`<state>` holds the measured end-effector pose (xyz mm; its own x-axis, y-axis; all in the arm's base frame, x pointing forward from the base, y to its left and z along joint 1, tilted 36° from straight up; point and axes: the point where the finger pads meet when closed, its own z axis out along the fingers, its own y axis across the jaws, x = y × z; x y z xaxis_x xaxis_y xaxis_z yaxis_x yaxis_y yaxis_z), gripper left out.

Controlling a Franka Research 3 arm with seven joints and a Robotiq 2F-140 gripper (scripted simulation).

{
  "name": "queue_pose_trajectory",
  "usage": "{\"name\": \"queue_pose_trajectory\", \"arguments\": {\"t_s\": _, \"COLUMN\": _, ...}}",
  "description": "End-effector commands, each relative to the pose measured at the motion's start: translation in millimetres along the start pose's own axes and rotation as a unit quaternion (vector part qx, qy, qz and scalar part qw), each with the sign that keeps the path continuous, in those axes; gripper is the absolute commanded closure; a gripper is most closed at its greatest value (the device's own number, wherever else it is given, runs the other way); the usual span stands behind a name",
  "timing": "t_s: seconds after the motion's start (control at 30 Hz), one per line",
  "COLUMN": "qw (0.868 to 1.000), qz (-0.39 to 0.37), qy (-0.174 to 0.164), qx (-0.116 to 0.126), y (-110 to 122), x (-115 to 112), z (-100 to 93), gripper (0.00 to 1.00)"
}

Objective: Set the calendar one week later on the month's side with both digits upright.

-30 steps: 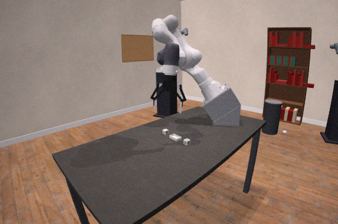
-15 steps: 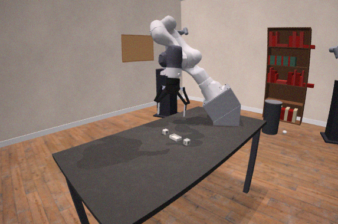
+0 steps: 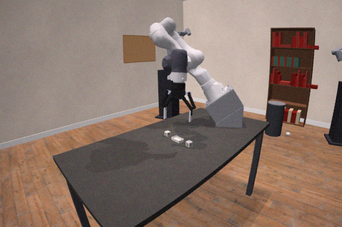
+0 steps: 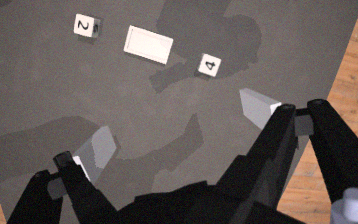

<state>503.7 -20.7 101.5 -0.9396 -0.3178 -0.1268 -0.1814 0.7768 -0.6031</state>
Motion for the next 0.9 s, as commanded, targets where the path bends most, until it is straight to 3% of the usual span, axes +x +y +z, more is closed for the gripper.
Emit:
{"name": "queue_pose_trajectory", "arguments": {"t_s": 0.0, "qw": 0.996, "qz": 0.086, "qy": -0.001, "qx": 0.012, "y": 6.4, "x": 2.0, "z": 5.4, "gripper": 0.00}}
{"name": "queue_pose_trajectory", "arguments": {"t_s": 0.43, "qw": 0.988, "qz": 0.154, "qy": 0.011, "qx": 0.006, "y": 25.5, "x": 8.4, "z": 19.5, "gripper": 0.00}}
{"name": "queue_pose_trajectory", "arguments": {"t_s": 0.87, "qw": 0.968, "qz": 0.249, "qy": 0.031, "qx": -0.001, "y": 54.6, "x": 21.4, "z": 41.1, "gripper": 0.00}}
